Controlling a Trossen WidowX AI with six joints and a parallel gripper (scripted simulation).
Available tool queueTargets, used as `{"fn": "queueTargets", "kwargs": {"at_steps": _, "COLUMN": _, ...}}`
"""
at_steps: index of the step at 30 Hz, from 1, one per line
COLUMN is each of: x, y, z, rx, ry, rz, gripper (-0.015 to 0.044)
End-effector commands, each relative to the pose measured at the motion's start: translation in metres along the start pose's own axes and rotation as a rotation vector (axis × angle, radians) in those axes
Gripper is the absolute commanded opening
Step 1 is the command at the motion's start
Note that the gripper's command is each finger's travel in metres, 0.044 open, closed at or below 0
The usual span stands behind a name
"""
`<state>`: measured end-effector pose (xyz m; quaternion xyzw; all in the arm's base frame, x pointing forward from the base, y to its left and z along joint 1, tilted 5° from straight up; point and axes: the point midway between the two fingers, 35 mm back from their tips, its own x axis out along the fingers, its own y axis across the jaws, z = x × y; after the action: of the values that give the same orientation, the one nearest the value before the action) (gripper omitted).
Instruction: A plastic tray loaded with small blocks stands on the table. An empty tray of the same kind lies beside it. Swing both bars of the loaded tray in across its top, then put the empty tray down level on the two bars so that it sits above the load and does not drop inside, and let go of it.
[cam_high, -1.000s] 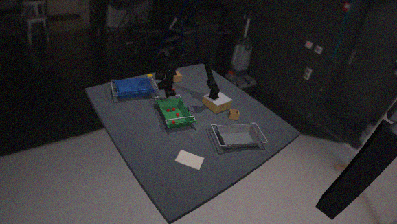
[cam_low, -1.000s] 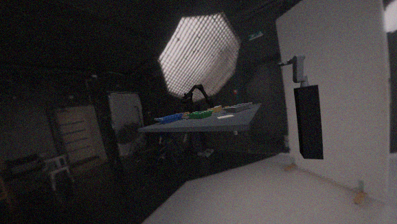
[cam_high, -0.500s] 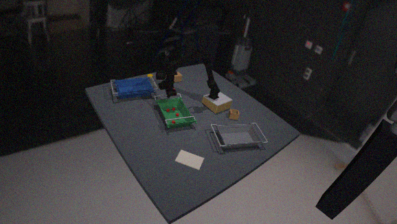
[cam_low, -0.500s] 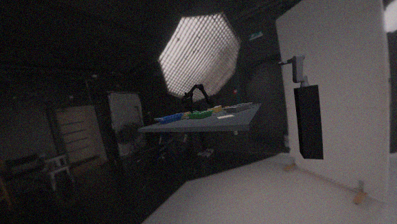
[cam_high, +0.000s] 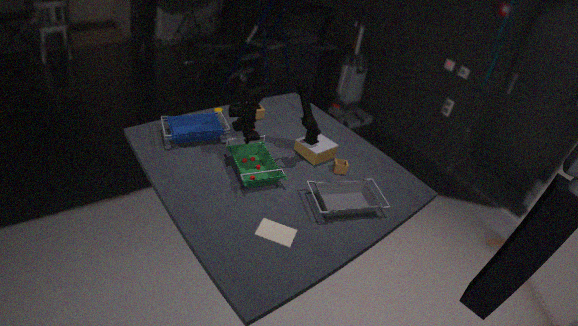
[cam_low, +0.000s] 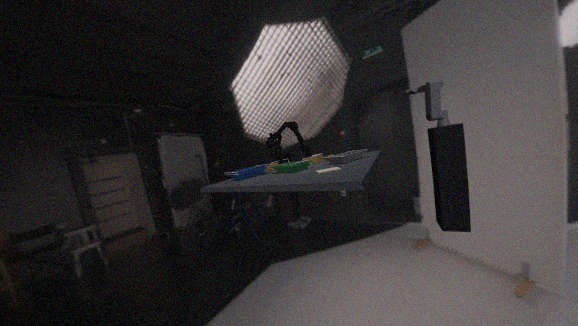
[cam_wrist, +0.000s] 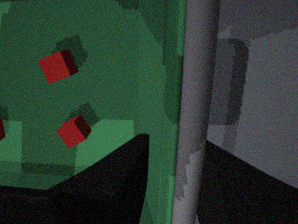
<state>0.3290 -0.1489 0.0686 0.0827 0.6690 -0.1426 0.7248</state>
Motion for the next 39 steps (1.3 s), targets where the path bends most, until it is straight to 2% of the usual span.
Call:
{"fn": "queueTargets", "kwargs": {"at_steps": 1, "x": 0.005, "y": 0.019, "z": 0.0, "rx": -0.001, "ry": 0.001, "rz": 0.006, "gripper": 0.0081}}
{"fn": "queueTargets", "kwargs": {"at_steps": 9, "x": 0.019, "y": 0.034, "z": 0.0, "rx": -0.001, "ry": 0.001, "rz": 0.008, "gripper": 0.0081}}
{"fn": "queueTargets", "kwargs": {"at_steps": 20, "x": -0.028, "y": 0.03, "z": 0.002, "rx": -0.001, "ry": 0.001, "rz": 0.008, "gripper": 0.0081}}
{"fn": "queueTargets", "kwargs": {"at_steps": 23, "x": -0.02, "y": 0.031, "z": 0.002, "rx": -0.004, "ry": 0.003, "rz": 0.011, "gripper": 0.0081}}
{"fn": "queueTargets", "kwargs": {"at_steps": 39, "x": -0.02, "y": 0.031, "z": 0.002, "rx": -0.004, "ry": 0.003, "rz": 0.011, "gripper": 0.0081}}
